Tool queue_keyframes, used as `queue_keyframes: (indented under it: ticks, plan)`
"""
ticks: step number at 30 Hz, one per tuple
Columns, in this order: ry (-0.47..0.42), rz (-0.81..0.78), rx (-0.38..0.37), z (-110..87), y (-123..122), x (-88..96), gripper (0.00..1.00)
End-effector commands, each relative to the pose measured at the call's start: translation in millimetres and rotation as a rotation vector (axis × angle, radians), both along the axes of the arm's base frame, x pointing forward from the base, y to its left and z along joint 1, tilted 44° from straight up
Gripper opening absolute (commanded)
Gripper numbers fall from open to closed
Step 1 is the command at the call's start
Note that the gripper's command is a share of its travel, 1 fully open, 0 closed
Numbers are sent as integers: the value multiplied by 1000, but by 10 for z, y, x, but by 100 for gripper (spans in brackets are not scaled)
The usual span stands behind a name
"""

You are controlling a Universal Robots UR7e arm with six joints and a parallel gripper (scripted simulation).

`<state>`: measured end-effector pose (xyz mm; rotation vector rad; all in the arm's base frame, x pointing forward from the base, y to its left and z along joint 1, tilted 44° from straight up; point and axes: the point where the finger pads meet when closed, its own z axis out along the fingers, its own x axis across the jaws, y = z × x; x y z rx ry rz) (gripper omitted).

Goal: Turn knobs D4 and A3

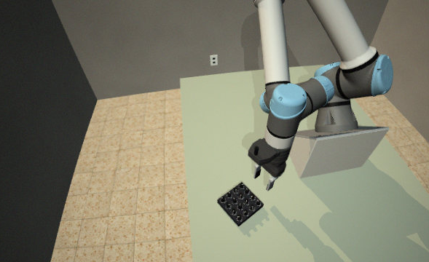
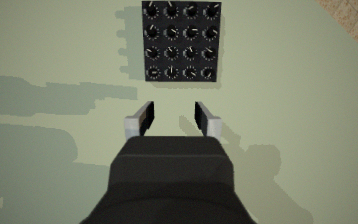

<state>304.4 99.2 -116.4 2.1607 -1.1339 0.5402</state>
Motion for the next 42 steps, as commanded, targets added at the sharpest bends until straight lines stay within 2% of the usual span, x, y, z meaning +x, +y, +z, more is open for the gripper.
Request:
queue_keyframes:
  ticks: [1,27,29,35,40,41,42]
  plan:
    - [-1,0,0,2,3,2,100]
    - [-6,-5,1,5,9,27,100]
    - [-31,-31,3,24,37,151,100]
    - [-162,-166,16,176,154,782,100]
    - [-177,-181,17,198,164,853,100]
    - [-177,-181,17,198,164,853,46]
    - [-177,-181,17,198,164,853,46]
